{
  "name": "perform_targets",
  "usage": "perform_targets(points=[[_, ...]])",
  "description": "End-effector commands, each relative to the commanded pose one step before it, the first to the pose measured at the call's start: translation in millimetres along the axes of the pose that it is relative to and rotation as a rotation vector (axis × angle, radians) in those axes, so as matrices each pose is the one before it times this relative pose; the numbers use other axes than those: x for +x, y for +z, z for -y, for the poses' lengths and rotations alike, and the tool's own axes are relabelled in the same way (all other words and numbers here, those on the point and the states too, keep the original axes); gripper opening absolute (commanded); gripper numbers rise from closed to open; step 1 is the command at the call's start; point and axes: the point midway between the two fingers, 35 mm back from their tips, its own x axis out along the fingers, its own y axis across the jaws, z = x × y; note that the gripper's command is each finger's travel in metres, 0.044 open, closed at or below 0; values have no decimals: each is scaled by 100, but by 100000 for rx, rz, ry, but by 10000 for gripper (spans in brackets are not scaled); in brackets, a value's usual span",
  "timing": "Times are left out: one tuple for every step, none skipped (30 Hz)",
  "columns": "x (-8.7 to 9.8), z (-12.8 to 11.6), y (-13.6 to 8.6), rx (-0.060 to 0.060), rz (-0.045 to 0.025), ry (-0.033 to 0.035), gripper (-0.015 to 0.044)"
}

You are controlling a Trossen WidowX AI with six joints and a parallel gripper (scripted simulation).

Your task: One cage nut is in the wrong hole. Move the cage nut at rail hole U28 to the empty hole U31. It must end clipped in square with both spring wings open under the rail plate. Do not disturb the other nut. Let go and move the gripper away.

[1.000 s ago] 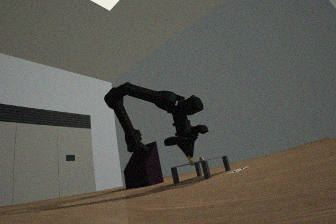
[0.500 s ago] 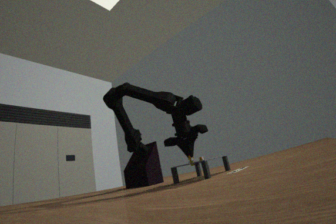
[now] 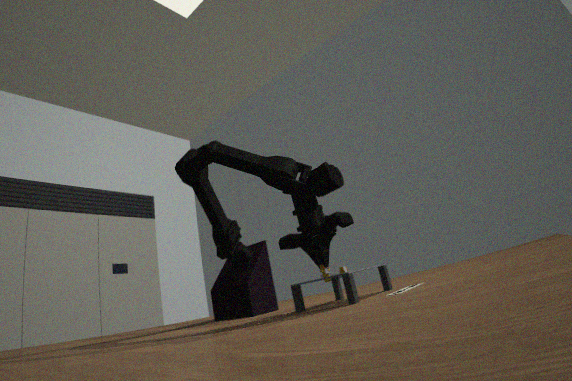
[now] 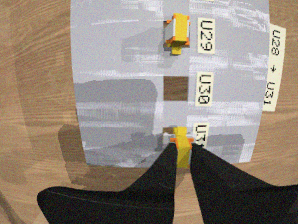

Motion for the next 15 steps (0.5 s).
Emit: perform_targets(points=[[16, 9, -67, -398, -405, -99, 23], [1, 2, 0, 0, -1, 25, 23], [0, 2, 0, 0, -1, 28, 23], [1, 2, 0, 0, 0, 26, 23], [1, 2, 0, 0, -1, 28, 23], [1, 2, 0, 0, -1, 27, 23], [1, 3, 0, 0, -1, 52, 23], [2, 5, 0, 0, -2, 77, 23], [2, 2, 0, 0, -2, 26, 23], [3, 4, 0, 0, -4, 48, 23], [5, 6, 0, 0, -6, 71, 23], [6, 8, 0, 0, -8, 97, 23], [7, 9, 0, 0, -9, 109, 23], [8, 10, 0, 1, -11, 124, 23], [2, 2, 0, 0, 3, 26, 23]])
